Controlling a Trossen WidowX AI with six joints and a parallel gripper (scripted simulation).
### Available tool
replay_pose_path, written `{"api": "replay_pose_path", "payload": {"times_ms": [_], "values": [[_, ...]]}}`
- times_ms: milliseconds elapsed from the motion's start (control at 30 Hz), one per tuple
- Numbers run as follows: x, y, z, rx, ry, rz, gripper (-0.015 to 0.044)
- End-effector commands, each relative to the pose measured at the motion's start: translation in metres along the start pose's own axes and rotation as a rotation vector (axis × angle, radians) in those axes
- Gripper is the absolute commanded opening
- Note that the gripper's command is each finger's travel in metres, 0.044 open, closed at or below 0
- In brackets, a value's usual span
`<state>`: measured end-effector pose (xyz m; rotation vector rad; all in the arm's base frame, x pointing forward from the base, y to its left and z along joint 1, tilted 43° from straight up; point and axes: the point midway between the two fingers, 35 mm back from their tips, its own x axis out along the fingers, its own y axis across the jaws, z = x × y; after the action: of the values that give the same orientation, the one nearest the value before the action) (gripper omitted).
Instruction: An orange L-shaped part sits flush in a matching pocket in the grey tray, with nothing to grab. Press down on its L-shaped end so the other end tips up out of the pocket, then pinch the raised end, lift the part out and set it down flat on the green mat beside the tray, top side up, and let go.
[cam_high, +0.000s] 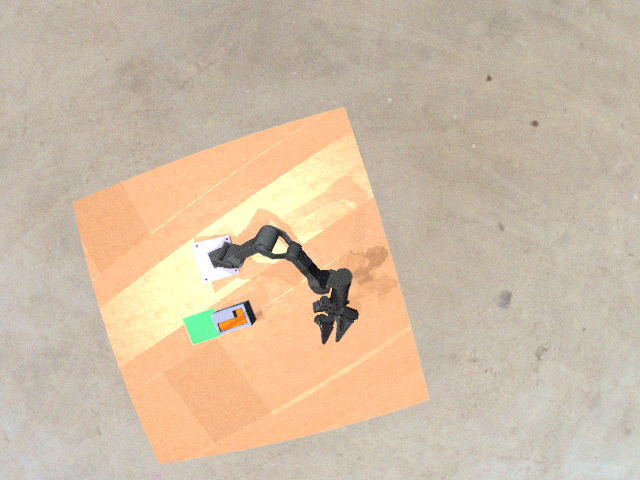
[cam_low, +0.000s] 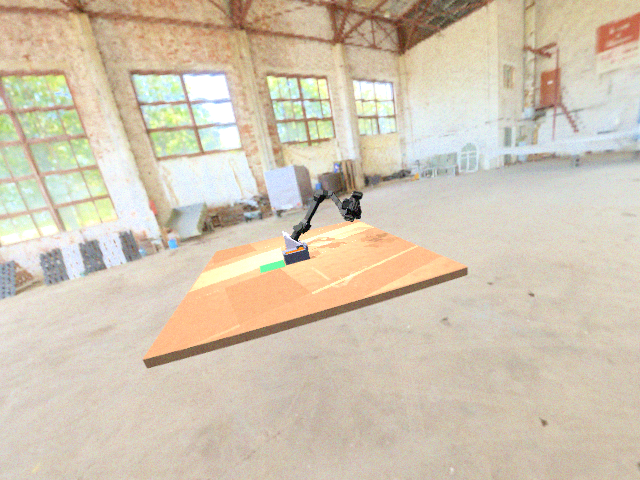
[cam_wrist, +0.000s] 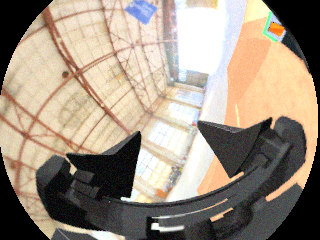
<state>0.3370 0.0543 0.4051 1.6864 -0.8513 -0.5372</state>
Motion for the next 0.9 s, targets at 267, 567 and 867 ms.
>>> {"api": "replay_pose_path", "payload": {"times_ms": [267,567,867], "values": [[0.080,-0.056,-0.027,-0.938,0.189,0.067,0.0180],[0.140,-0.150,0.011,-1.653,0.494,-0.119,0.0180],[0.149,-0.240,0.104,-2.035,1.041,-0.454,0.0180]]}}
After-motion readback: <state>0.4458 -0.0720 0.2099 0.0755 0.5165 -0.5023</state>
